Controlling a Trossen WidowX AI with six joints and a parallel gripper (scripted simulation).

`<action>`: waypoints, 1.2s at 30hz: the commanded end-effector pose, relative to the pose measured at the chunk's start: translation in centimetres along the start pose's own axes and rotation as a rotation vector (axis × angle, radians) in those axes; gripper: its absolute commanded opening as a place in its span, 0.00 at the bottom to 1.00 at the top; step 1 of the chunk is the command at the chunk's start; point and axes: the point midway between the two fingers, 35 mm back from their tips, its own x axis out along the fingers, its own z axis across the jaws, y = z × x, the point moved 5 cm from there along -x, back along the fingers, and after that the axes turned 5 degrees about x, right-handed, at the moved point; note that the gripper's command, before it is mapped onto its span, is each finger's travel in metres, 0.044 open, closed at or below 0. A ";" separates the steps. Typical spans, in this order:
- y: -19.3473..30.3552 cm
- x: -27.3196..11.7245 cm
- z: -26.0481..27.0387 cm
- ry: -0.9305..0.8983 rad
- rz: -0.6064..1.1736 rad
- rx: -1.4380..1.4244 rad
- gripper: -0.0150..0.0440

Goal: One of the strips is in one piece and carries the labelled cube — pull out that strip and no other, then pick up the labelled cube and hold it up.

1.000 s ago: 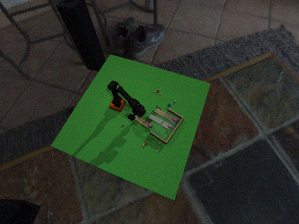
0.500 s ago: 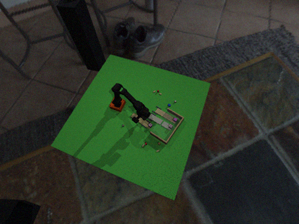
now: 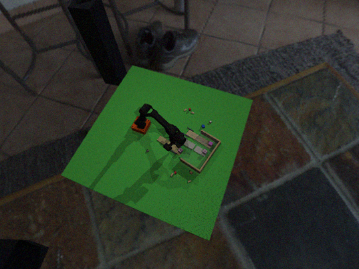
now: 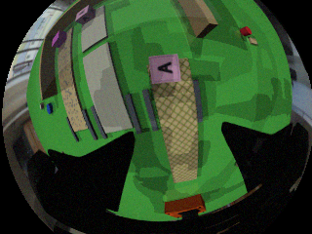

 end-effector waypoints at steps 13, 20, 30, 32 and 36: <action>-5.6 -0.8 1.2 -0.001 -0.005 -0.001 1.00; -5.9 -0.3 1.3 -0.001 -0.005 -0.001 0.78; -6.0 1.4 1.3 -0.001 -0.005 -0.001 0.68; -6.0 1.7 1.3 -0.001 -0.005 -0.001 0.68; -6.0 2.4 1.3 -0.001 -0.005 -0.001 0.68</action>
